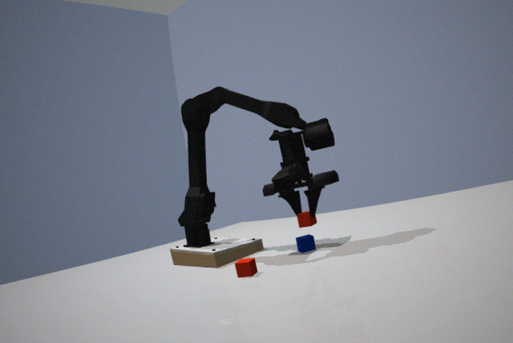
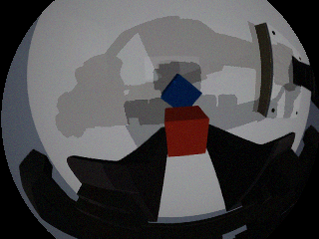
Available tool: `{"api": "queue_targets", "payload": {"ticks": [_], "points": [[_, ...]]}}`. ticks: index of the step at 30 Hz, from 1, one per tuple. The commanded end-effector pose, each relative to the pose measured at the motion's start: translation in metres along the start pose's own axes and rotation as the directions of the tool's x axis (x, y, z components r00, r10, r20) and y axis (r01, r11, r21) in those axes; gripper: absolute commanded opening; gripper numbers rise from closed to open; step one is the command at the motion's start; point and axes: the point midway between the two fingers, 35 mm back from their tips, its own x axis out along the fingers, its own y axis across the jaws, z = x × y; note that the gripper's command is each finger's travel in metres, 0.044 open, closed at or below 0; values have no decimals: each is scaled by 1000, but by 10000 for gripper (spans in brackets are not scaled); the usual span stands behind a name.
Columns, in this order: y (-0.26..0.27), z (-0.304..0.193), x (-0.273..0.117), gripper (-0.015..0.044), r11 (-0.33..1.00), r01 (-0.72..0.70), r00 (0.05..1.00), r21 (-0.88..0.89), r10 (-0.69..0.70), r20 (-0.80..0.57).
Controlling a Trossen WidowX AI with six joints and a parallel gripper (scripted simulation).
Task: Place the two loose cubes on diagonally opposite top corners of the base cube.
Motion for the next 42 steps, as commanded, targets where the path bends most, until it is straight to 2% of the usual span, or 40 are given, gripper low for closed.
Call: {"api": "queue_targets", "payload": {"ticks": [1,7,34,38,42], "points": [[-3,2,9,105,1000,9,1000,6,-9,9],[-3,2,20,105,1000,8,1000,9,-8,10],[-3,2,22,105,1000,10,1000,3,-10,7],[-3,2,22,205,1000,10,1000,3,-10,7],[-3,2,22,205,1000,10,1000,3,-10,7]]}}
